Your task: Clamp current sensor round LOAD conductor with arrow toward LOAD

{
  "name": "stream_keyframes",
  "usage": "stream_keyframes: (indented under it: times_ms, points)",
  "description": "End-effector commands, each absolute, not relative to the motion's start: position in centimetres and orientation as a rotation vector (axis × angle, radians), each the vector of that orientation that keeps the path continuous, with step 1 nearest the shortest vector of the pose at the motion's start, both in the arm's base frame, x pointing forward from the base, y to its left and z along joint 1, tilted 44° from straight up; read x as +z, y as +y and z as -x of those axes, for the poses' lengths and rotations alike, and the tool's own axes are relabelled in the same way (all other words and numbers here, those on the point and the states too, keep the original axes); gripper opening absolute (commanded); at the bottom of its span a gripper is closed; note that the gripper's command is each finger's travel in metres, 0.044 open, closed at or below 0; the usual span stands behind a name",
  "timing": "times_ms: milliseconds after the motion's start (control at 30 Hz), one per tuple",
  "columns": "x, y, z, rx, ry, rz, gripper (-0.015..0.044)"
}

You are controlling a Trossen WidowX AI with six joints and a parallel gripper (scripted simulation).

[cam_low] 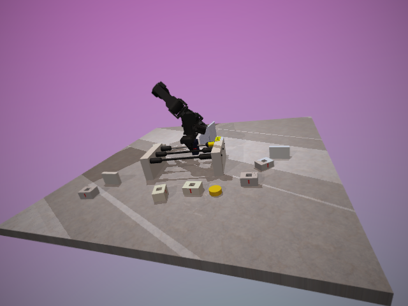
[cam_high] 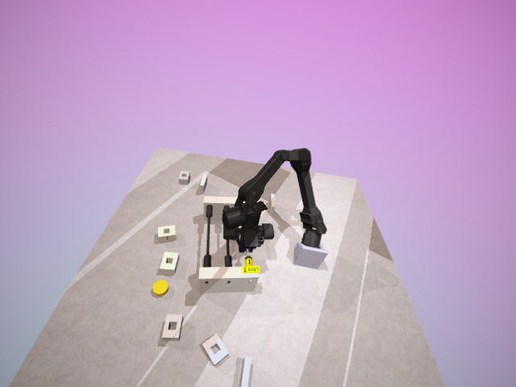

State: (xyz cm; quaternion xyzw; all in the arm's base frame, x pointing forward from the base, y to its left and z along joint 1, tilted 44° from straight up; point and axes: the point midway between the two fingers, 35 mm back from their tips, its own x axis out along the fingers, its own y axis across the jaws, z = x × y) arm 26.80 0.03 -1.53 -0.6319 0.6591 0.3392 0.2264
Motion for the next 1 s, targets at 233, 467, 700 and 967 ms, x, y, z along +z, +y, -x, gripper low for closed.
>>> stream_keyframes:
  times_ms: [233, 467, 700, 967]
  points:
    - [-1.51, 0.03, -26.81, 0.934, 1.816, 1.741, 0.0278]
    - [-1.51, 0.03, -26.81, 0.934, 1.816, 1.741, 0.0278]
    - [-1.51, 0.03, -26.81, 0.934, 1.816, 1.741, 0.0278]
    - [-1.51, 0.03, -26.81, 0.934, 1.816, 1.741, 0.0435]
